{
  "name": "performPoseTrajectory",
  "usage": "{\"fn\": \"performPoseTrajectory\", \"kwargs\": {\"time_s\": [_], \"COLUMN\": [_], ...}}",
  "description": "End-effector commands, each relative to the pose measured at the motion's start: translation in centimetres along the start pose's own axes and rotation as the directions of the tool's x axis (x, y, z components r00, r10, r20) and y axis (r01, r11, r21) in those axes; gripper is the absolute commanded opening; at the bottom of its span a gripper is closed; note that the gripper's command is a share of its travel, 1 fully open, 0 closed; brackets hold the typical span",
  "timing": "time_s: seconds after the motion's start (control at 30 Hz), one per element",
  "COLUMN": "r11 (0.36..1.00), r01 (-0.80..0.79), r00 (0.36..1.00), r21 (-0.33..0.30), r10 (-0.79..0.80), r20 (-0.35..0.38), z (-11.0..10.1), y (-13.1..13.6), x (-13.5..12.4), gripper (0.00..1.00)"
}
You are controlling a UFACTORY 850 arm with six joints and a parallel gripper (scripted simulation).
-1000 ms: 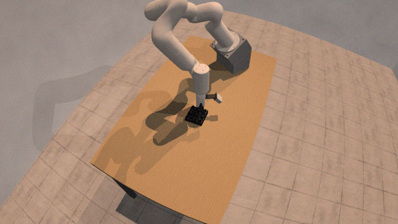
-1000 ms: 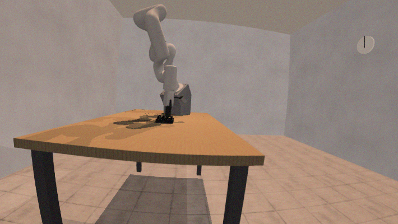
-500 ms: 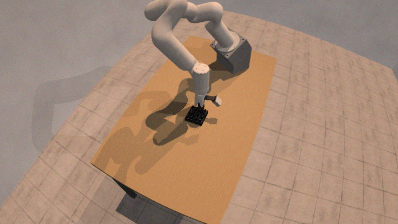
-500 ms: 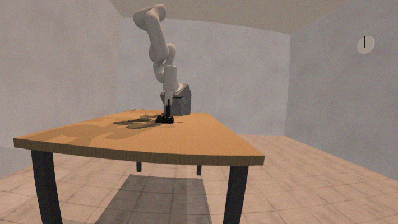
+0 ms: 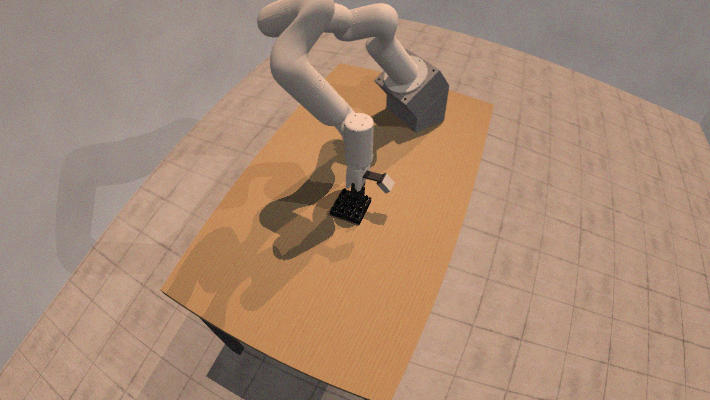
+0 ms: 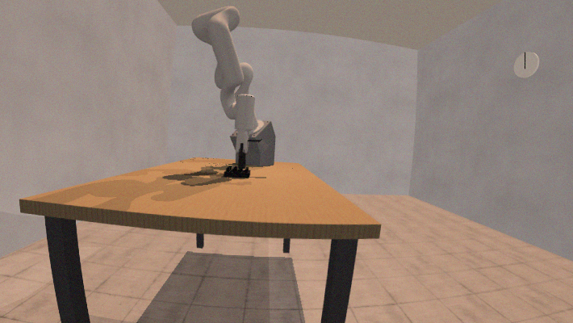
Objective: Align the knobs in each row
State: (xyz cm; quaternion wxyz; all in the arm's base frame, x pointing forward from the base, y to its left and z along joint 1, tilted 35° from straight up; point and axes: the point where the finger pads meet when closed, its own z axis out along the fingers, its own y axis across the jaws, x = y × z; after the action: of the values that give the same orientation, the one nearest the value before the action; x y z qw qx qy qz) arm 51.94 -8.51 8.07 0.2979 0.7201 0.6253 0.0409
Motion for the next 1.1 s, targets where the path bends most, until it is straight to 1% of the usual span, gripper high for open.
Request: {"fn": "performPoseTrajectory", "kwargs": {"time_s": [0.0, 0.67, 0.7, 1.07], "r11": [1.0, 1.0, 1.0, 1.0], "r01": [-0.016, -0.023, -0.023, -0.023], "r00": [1.0, 1.0, 1.0, 1.0], "r21": [-0.002, -0.002, -0.002, -0.002], "r10": [0.016, 0.023, 0.023, 0.023], "r20": [-0.001, -0.001, -0.001, -0.001], "z": [-0.03, -0.03, -0.03, -0.03], "y": [0.05, 0.05, 0.05, 0.05], "x": [0.01, 0.01, 0.01, 0.01], "gripper": [0.08, 0.08, 0.19, 0.19]}}
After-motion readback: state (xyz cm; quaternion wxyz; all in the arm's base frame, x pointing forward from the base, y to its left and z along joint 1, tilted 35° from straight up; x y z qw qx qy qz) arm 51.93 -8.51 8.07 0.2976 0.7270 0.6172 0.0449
